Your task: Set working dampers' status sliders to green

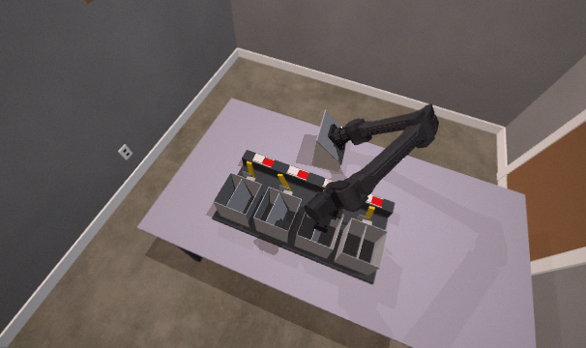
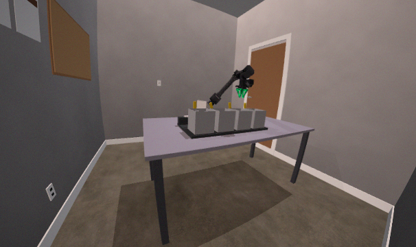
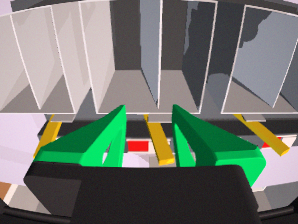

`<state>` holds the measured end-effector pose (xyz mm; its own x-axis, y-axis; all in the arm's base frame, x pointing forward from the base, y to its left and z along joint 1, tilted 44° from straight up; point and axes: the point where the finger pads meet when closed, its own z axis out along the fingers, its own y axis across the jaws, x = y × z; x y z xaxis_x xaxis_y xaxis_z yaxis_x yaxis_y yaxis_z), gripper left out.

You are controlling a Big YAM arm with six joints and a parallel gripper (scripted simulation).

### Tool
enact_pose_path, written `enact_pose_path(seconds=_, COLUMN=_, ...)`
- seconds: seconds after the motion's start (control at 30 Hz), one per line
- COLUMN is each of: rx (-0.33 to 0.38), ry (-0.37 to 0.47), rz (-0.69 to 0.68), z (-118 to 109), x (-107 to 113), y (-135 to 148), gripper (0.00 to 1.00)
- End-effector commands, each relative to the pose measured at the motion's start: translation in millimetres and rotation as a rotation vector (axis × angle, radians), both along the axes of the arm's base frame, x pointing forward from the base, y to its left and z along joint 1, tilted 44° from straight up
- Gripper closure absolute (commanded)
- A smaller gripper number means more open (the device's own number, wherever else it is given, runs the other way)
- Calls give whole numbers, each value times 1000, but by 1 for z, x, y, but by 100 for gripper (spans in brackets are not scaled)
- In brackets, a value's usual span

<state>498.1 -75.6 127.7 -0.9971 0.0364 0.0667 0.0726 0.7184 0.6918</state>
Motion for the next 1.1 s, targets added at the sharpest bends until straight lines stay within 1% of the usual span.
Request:
enact_pose_path(seconds=0.0, rx=-3, ry=6, rz=8, z=1, x=5, y=8, gripper=64)
enact_pose_path(seconds=0.7, rx=-3, ry=6, rz=8, z=1, x=5, y=8, gripper=64)
enact_pose_path(seconds=0.73, rx=-1, ry=12, rz=8, z=-1, x=0, y=9, gripper=64)
enact_pose_path(seconds=0.77, rx=-12, ry=-21, rz=-1, z=7, x=-3, y=-1, gripper=64)
enact_pose_path(seconds=0.8, rx=-14, ry=-31, rz=-14, z=6, x=-12, y=-13, gripper=64)
enact_pose_path(seconds=0.87, rx=-14, ry=-29, rz=-13, z=1, x=-40, y=-15, gripper=64)
enact_pose_path(seconds=0.93, rx=-14, ry=-27, rz=-12, z=-1, x=-58, y=-17, gripper=64)
enact_pose_path(seconds=1.0, rx=-14, ry=-27, rz=-12, z=-1, x=-58, y=-17, gripper=64)
enact_pose_path(seconds=1.07, rx=-15, ry=-27, rz=-11, z=-7, x=-96, y=-22, gripper=64)
